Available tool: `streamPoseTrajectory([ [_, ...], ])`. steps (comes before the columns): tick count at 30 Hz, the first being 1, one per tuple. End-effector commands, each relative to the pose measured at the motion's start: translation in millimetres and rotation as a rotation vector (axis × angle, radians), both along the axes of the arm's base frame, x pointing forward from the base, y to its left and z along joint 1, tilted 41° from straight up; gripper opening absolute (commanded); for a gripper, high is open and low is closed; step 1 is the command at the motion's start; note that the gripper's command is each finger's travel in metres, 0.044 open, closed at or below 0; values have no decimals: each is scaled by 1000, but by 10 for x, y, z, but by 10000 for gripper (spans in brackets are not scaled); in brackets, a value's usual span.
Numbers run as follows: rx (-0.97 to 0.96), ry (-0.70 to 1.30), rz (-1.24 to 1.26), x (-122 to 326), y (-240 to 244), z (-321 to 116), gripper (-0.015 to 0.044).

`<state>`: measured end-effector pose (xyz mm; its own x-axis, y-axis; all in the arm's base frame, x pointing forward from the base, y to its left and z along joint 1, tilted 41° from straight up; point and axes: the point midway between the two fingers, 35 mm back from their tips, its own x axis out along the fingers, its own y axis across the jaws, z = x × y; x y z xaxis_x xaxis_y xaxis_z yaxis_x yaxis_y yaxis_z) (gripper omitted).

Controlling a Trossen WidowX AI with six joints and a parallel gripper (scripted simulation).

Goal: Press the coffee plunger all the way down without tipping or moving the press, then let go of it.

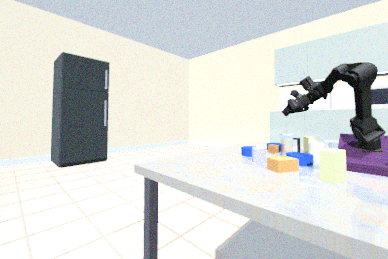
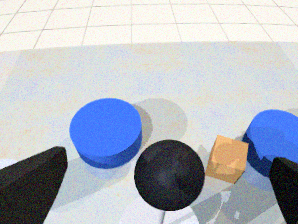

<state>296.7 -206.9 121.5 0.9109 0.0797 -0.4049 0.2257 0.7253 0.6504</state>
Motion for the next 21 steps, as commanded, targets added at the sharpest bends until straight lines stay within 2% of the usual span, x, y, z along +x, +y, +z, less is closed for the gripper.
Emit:
streamPoseTrajectory([
  [1, 4, 2, -4, 30, 4, -19, 440],
  [13, 4, 2, -4, 30, 4, -19, 125],
  [21, 4, 2, -4, 30, 4, -19, 122],
])
